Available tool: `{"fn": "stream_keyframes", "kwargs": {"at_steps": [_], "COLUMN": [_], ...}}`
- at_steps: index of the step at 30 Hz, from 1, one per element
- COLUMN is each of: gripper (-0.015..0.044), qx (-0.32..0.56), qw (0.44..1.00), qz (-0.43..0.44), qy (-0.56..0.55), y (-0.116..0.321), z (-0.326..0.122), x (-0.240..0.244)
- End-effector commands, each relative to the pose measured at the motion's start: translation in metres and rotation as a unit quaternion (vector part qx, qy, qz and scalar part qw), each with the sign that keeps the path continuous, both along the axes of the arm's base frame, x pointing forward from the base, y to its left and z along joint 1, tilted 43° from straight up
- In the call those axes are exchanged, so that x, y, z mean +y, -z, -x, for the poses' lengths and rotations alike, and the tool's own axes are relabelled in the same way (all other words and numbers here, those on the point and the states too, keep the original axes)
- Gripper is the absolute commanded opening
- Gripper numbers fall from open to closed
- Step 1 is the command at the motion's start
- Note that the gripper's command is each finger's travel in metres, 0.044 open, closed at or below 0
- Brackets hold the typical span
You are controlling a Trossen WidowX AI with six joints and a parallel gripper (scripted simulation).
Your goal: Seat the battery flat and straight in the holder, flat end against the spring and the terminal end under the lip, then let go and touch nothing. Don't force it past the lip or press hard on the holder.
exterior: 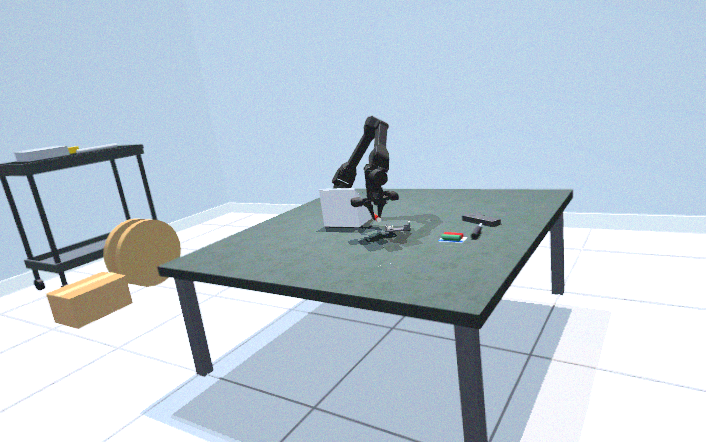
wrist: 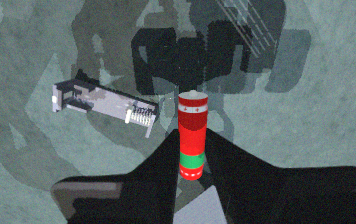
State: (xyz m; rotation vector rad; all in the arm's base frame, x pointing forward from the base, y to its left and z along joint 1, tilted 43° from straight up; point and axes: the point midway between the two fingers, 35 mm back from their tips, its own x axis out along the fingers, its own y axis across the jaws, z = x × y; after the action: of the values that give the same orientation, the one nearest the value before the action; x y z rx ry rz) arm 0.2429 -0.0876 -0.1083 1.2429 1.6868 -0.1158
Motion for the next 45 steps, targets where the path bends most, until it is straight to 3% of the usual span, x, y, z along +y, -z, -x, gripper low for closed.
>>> {"fn": "stream_keyframes", "kwargs": {"at_steps": [1, 9, 19, 45], "gripper": [0.006, 0.006, 0.006, 0.006], "qx": [-0.071, -0.224, -0.383, -0.467], "qw": [0.995, 0.944, 0.823, 0.818], "qz": [0.005, 0.013, 0.018, 0.059], "qy": [-0.073, -0.243, -0.42, -0.331], "y": [-0.009, -0.028, -0.05, -0.023], "z": [-0.014, -0.042, -0.069, -0.076], "x": [0.001, 0.01, 0.023, 0.051]}}
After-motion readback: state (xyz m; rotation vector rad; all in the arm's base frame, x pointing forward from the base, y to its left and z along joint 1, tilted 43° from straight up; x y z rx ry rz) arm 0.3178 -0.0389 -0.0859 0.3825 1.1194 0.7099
